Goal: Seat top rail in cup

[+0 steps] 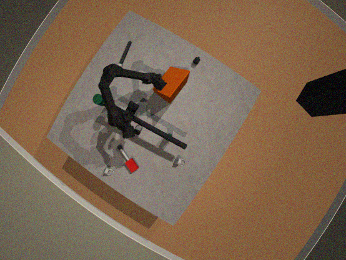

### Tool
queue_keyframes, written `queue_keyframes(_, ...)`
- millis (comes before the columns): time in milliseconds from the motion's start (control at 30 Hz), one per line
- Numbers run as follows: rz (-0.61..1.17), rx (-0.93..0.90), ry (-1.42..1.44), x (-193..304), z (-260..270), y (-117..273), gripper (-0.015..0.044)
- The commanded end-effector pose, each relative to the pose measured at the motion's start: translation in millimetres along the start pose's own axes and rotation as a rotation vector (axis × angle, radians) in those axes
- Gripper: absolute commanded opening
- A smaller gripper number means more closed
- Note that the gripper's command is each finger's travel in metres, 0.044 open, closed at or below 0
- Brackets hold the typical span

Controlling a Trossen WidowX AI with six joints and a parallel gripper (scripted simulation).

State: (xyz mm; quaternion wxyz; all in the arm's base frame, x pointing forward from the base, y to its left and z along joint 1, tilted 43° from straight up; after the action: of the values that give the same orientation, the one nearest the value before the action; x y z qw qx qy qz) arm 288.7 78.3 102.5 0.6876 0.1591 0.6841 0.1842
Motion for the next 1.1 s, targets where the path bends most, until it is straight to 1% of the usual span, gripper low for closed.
queue_keyframes(0,-0.001,-0.019,-0.009,-6,3,4,0.0)
queue_keyframes(1067,-0.001,-0.019,-0.009,-17,7,4,0.0)
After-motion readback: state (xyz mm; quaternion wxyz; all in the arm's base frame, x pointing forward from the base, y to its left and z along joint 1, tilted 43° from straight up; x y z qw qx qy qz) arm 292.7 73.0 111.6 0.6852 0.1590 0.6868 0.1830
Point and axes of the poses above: the point midway between the two fingers, 35 mm back from their tips, its own y axis back along the fingers, its own z axis across the jaws, x = y × z, the point moved 8 cm from there along y, back along the fingers, and after that the axes turned 9 degrees about -y, right-handed, at the moved point
